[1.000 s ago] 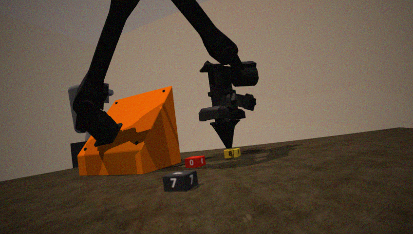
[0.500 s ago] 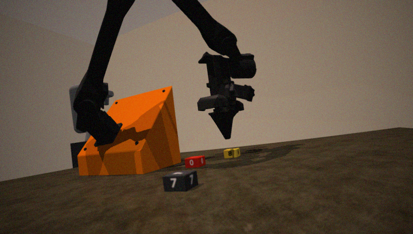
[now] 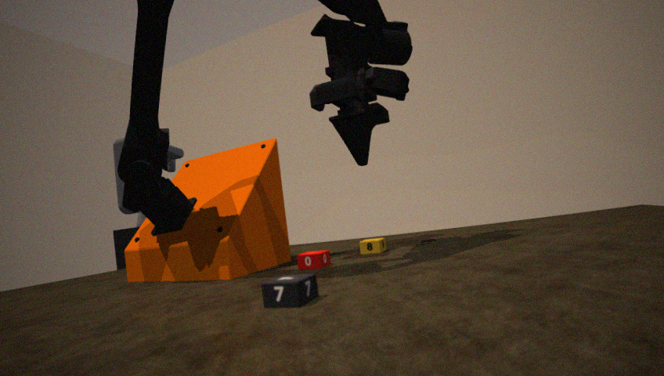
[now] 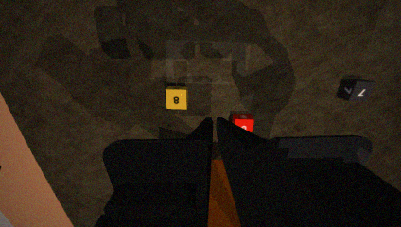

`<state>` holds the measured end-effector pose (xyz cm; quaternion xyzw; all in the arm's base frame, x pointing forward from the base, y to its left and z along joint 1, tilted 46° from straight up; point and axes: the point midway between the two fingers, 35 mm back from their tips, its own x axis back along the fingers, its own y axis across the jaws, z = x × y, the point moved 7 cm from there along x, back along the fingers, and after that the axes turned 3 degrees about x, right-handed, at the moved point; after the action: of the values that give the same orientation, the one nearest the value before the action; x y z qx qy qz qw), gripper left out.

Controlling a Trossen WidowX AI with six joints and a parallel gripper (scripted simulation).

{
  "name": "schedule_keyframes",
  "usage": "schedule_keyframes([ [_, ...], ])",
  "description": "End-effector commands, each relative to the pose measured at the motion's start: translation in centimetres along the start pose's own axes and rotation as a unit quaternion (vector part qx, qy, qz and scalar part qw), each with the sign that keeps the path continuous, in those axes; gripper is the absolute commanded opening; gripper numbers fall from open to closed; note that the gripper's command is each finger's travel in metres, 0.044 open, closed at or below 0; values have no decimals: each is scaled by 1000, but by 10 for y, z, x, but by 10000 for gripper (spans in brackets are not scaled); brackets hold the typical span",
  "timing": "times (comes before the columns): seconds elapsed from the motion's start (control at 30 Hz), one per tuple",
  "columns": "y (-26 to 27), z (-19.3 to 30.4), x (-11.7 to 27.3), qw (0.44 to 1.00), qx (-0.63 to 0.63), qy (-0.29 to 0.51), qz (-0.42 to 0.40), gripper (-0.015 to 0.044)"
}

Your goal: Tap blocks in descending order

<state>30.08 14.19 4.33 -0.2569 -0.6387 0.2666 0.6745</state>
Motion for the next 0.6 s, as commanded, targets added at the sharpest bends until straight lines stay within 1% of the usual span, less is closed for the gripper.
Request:
schedule_keyframes([
  [0.0,-69,-15,6,1000,-10,-4,-6,20],
  [0.13,-152,-12,5,1000,-11,-6,-1,20],
  [0.27,-227,9,2,1000,-14,-1,15,20],
  [0.33,-241,15,1,1000,-15,1,19,20],
  [0.5,-242,16,1,1000,-15,1,19,20],
  [0.57,-242,15,-8,1000,-18,2,17,20],
])
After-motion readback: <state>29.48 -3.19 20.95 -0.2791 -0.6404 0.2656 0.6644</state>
